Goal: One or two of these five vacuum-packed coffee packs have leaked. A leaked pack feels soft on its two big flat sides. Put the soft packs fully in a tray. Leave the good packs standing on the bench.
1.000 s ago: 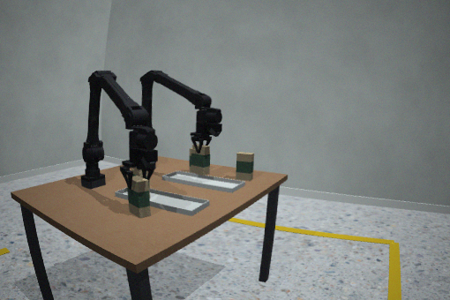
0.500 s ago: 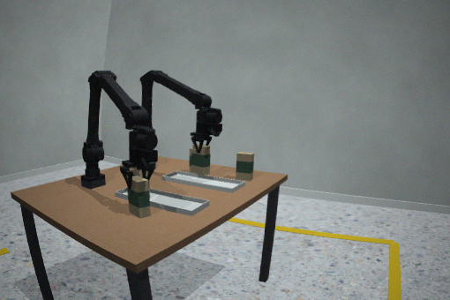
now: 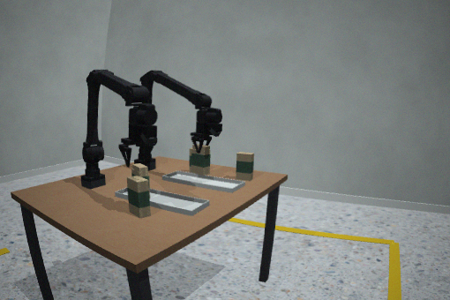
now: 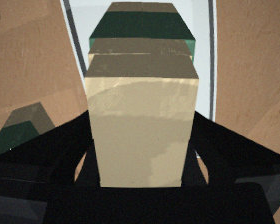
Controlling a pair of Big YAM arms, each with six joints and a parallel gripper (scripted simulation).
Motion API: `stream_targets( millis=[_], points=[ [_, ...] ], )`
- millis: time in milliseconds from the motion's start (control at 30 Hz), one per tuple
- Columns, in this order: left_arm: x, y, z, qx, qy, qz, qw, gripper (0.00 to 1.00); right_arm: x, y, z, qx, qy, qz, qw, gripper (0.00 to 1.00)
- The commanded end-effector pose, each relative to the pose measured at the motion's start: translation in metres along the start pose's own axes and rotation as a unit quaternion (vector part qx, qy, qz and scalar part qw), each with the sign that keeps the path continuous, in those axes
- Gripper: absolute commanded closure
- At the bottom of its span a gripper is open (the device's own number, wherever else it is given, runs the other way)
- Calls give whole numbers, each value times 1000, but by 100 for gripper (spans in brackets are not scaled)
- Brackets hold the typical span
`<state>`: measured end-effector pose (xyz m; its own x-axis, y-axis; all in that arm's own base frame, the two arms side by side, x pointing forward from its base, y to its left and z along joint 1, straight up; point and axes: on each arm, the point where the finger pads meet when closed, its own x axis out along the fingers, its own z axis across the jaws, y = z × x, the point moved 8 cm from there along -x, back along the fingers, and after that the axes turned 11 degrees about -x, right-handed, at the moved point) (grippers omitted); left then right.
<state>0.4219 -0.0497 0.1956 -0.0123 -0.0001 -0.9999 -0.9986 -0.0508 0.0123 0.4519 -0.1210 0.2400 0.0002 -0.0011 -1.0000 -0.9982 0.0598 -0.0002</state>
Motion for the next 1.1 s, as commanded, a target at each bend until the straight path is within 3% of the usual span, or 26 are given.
stream_targets(
  millis=[0,33,67,167,233,333,667,767,967,1067],
  points=[
    [-27,-20,-1,-9,4,-35,999,74,-17,-20,4,-4,2,-17,1000,21],
    [-27,-20,-1,-9,4,-35,999,74,-16,-20,4,-5,2,-18,1000,21],
    [-23,-23,-2,-9,5,-39,999,74,5,-6,7,-5,-3,10,1000,21],
    [-18,-24,-2,-9,5,-35,999,74,5,-6,7,-5,-3,10,1000,21],
    [-15,-25,-2,-9,4,-35,999,74,-15,-11,0,-1,3,-18,1000,21],
    [8,-8,1,-9,0,-9,1000,74,-15,-11,0,-1,3,-18,1000,21],
    [20,-11,0,-9,0,-11,1000,74,-15,-11,0,-1,3,-18,1000,21],
    [11,-6,1,-9,2,-23,1000,74,-15,-11,0,-1,3,-18,1000,21],
    [32,-8,1,-9,0,-7,1000,74,-15,-11,0,-1,3,-18,1000,21],
    [31,-11,0,-9,1,-14,1000,74,-15,-11,0,-1,3,-18,1000,21]
  ],
)
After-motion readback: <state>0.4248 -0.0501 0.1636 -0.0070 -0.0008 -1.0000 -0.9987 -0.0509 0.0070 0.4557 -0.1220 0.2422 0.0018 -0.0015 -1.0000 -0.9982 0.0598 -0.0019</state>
